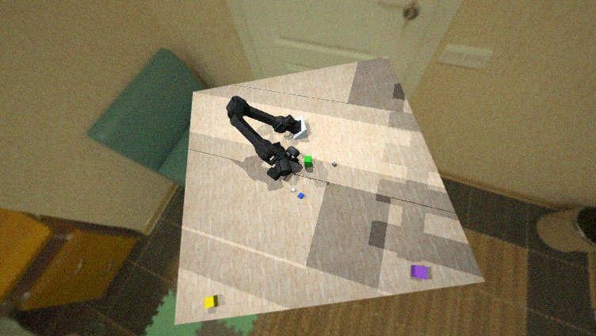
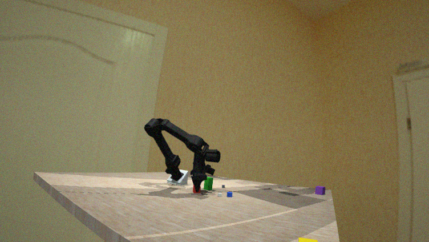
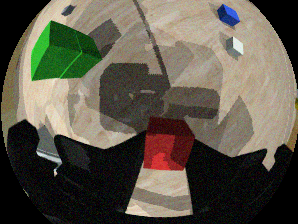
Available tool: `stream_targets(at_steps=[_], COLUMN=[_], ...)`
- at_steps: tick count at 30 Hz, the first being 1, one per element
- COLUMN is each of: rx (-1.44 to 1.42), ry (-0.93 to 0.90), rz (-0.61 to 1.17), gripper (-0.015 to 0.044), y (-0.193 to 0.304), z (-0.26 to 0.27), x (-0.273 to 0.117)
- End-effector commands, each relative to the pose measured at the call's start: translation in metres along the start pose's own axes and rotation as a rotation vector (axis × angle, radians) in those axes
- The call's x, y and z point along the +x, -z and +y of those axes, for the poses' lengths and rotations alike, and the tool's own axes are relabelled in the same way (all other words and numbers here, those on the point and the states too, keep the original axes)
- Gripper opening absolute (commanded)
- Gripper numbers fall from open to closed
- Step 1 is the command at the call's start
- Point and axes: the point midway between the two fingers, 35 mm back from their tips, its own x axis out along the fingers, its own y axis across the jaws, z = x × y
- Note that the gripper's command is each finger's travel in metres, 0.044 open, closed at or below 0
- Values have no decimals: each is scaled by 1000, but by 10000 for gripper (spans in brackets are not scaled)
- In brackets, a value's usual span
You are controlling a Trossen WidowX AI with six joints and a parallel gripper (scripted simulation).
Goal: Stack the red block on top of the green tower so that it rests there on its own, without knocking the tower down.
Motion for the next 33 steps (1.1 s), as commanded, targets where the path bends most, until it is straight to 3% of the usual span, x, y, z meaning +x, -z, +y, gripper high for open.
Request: stream_targets(at_steps=[1,3,6,33], rx=[-4,-4,-4,-6], ry=[4,4,3,-1], rz=[2,2,2,1], gripper=[85,72,0,0], y=[0,0,0,-1], z=[-1,-1,0,1], x=[0,0,-5,-113])
